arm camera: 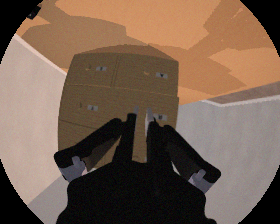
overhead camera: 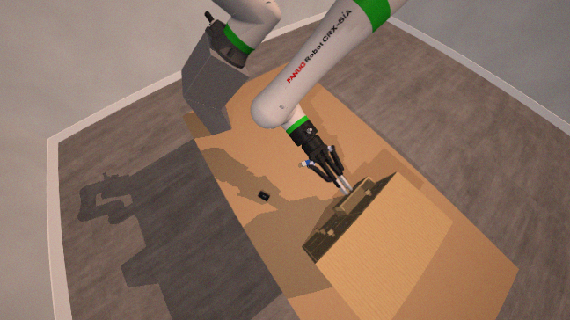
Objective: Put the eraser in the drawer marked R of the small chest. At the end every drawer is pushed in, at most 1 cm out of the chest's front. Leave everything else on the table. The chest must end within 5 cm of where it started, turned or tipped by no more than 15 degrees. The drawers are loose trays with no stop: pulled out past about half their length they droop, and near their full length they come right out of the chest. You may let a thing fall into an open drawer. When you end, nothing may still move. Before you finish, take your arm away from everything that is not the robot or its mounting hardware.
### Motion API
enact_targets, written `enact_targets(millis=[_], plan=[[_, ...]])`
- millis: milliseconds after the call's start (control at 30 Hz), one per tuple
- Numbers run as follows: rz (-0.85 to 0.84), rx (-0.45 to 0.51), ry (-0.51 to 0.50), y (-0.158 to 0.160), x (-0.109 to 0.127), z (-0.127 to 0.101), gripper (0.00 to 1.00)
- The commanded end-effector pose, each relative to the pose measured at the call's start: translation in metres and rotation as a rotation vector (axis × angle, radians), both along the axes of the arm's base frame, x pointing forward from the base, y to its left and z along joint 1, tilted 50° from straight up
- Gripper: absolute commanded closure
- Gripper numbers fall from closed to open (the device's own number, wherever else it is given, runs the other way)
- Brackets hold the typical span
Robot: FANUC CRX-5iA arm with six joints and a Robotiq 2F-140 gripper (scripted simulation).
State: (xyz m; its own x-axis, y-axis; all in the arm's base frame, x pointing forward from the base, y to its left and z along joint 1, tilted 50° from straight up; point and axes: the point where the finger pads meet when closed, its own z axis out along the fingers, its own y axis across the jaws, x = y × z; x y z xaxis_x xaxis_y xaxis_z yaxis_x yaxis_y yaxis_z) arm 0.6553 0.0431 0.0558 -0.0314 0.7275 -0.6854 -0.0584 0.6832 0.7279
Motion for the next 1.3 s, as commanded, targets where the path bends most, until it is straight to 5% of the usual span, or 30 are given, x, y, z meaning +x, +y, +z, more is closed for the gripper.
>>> enact_targets(millis=[0, 1267], plan=[[0.000, 0.000, 0.000, 0.001, -0.006, -0.002, 0.92], [0.000, 0.000, 0.000, 0.007, -0.034, -0.009, 0.92]])
